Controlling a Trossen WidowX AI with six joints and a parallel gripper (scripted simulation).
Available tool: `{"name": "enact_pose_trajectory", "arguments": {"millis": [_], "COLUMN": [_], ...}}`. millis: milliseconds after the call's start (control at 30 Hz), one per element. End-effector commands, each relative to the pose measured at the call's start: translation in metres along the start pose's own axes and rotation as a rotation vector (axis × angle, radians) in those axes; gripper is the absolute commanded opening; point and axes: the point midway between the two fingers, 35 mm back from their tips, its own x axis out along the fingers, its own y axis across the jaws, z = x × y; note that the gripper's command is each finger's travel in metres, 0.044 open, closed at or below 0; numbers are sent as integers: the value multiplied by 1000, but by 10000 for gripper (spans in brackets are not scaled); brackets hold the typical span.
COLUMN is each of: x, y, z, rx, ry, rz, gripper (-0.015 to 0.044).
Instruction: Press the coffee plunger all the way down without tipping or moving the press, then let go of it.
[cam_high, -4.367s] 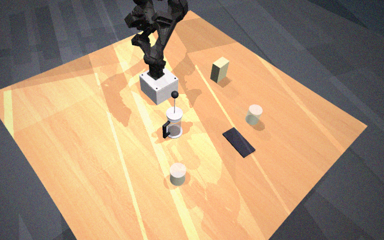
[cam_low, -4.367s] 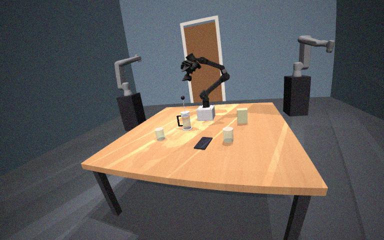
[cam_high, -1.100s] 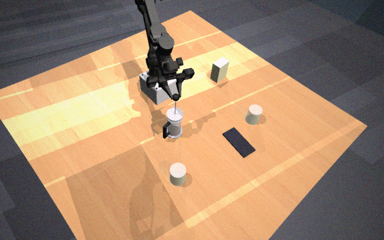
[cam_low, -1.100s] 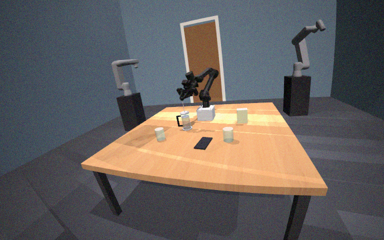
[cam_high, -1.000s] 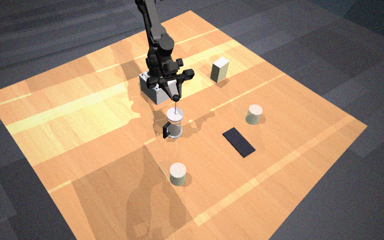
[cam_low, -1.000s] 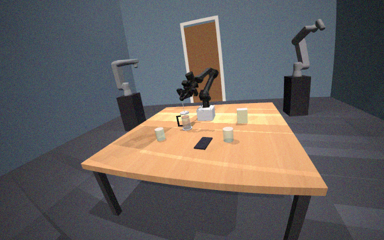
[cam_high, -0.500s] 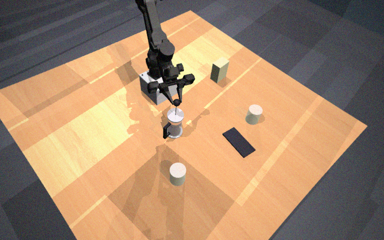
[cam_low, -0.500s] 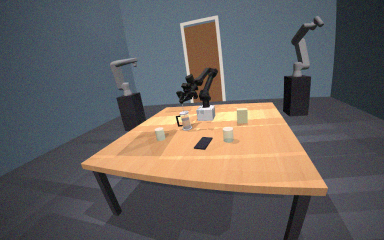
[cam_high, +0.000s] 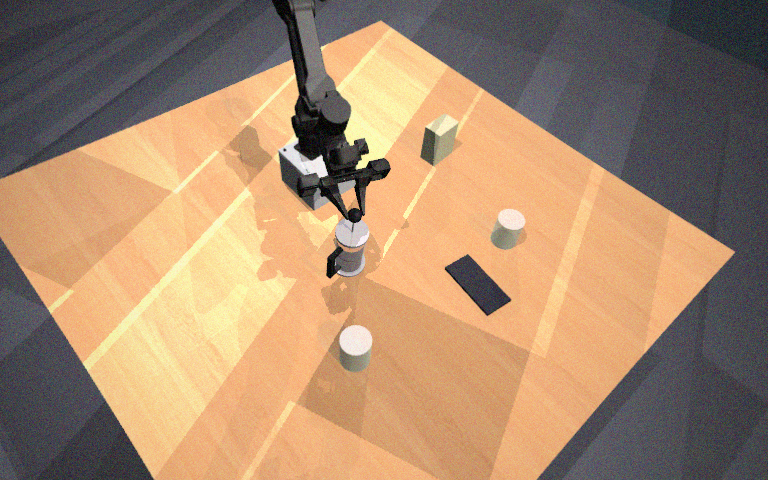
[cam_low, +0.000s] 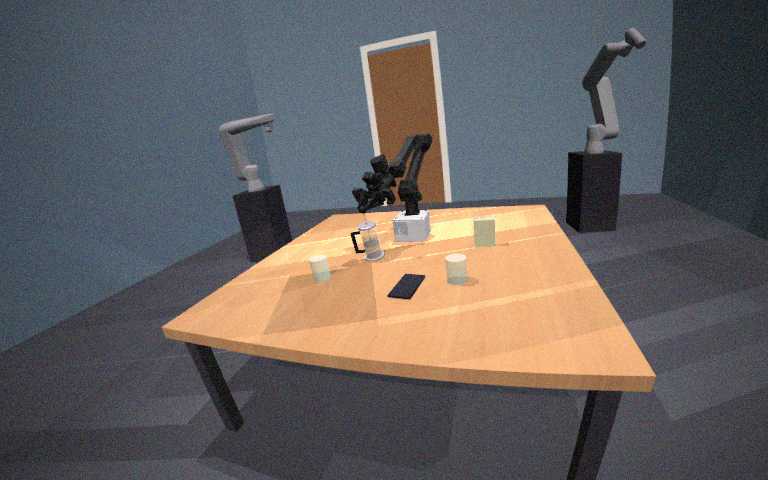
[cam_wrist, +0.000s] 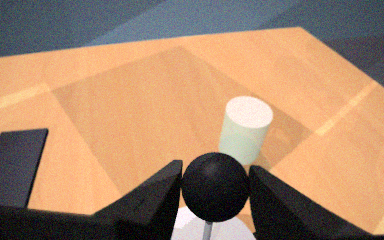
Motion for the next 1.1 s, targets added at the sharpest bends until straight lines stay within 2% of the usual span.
{"name": "enact_pose_trajectory", "arguments": {"millis": [0, 1067], "x": [7, 29], "y": [0, 1], "z": [-30, -24], "rx": [8, 8], "ry": [79, 78], "rz": [-4, -3], "gripper": [122, 122]}}
